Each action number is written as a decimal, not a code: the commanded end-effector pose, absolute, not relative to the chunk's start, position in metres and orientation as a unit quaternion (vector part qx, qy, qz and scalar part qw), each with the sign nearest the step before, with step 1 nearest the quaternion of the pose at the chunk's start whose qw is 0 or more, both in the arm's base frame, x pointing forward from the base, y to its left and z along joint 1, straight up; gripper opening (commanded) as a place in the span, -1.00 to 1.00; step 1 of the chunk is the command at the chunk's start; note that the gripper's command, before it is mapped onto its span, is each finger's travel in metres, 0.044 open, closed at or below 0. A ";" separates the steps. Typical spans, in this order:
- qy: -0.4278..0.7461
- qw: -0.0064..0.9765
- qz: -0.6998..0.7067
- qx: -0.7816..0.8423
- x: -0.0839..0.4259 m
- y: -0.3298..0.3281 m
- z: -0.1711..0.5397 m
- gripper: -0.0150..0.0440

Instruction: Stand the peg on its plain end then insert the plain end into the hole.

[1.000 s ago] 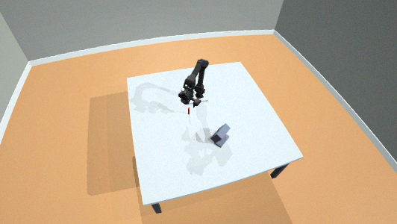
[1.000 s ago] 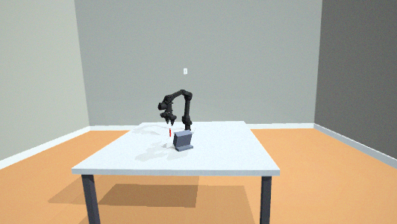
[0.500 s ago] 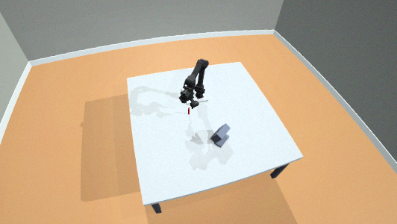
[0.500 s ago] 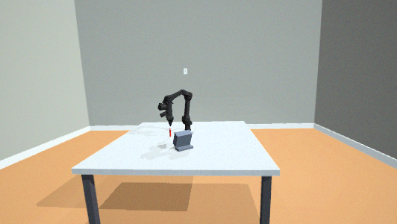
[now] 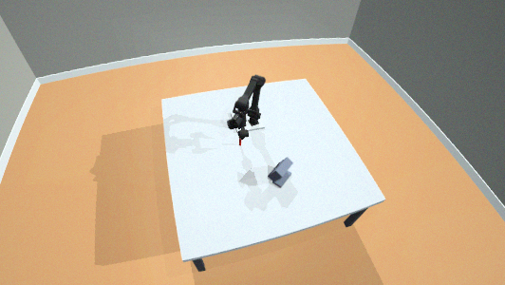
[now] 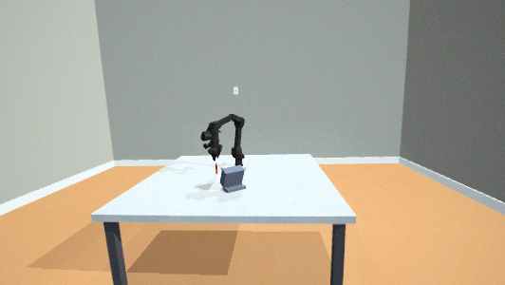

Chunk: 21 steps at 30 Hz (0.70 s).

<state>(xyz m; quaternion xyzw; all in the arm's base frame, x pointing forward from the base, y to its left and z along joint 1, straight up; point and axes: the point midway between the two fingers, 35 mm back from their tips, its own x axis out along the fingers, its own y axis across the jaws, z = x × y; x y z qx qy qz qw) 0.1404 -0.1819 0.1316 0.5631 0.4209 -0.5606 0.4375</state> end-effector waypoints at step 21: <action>0.237 0.253 -0.661 0.666 0.140 -0.182 0.127 1.00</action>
